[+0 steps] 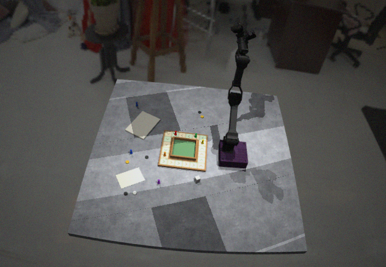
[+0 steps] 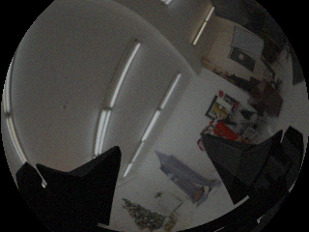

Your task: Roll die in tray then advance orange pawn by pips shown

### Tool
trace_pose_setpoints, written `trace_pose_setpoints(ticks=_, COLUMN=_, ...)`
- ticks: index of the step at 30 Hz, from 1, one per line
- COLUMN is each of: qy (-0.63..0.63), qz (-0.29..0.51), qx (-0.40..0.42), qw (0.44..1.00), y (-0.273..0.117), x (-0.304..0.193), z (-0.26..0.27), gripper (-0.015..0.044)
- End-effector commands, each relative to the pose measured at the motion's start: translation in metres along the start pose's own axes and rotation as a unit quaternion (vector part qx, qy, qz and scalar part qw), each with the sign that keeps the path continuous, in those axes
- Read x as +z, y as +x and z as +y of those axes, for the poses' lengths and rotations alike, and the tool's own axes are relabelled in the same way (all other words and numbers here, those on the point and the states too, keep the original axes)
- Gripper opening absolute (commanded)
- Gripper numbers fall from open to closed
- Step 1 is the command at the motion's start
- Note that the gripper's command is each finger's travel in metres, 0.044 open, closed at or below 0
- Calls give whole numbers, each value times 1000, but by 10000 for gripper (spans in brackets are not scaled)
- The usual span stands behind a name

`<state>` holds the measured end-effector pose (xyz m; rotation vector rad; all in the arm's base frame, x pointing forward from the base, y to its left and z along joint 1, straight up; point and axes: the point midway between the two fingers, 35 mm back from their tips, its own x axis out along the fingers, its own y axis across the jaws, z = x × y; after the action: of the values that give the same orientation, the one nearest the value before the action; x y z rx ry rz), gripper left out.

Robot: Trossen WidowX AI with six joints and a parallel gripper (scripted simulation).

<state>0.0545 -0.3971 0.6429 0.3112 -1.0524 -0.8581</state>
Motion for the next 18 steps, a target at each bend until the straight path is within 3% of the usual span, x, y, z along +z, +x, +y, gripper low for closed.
trace_pose_setpoints(ticks=1, qy=0, qz=-1, qx=1, qw=1000, y=0, x=1, z=1, gripper=374)
trace_pose_setpoints(ticks=5, qy=10, qz=-21, qx=27, qw=999, y=-11, x=18, z=23, gripper=275)
trace_pose_setpoints(ticks=13, qy=52, qz=-59, qx=99, qw=992, y=-32, x=51, z=68, gripper=275)
trace_pose_setpoints(ticks=18, qy=80, qz=-98, qx=179, qw=976, y=-64, x=86, z=123, gripper=275)
